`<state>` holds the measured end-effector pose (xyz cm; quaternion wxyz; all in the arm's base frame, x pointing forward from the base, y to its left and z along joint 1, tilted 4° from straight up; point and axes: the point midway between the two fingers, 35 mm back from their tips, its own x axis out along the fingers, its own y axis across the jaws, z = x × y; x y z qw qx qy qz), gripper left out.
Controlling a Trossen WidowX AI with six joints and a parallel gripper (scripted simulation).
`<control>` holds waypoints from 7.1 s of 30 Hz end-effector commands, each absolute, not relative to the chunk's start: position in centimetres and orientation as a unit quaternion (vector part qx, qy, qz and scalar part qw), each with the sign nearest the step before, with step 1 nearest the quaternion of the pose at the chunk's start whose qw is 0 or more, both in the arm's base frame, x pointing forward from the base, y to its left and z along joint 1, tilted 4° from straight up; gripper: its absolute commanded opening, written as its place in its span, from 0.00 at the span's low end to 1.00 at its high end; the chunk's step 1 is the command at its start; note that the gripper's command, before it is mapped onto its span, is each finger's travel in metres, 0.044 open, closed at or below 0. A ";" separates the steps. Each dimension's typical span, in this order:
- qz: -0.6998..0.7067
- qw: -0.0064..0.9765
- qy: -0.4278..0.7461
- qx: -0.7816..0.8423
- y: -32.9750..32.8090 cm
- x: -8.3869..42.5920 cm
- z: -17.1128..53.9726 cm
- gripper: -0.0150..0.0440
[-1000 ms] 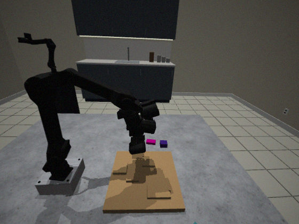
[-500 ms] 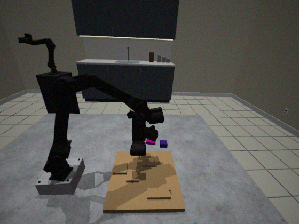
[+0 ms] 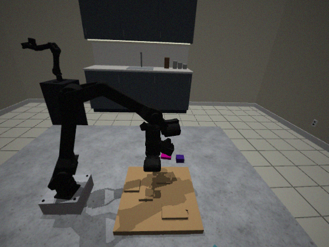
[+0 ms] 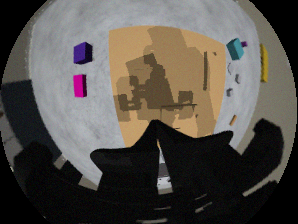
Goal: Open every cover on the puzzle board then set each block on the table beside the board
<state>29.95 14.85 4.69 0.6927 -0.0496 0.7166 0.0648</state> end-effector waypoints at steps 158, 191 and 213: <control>0.061 0.695 0.715 -0.050 16.1 38.2 0.1 0.25; 0.133 0.686 0.705 -0.117 14.6 37.2 4.0 0.25; 0.451 0.544 0.561 -0.431 7.0 27.5 5.4 0.25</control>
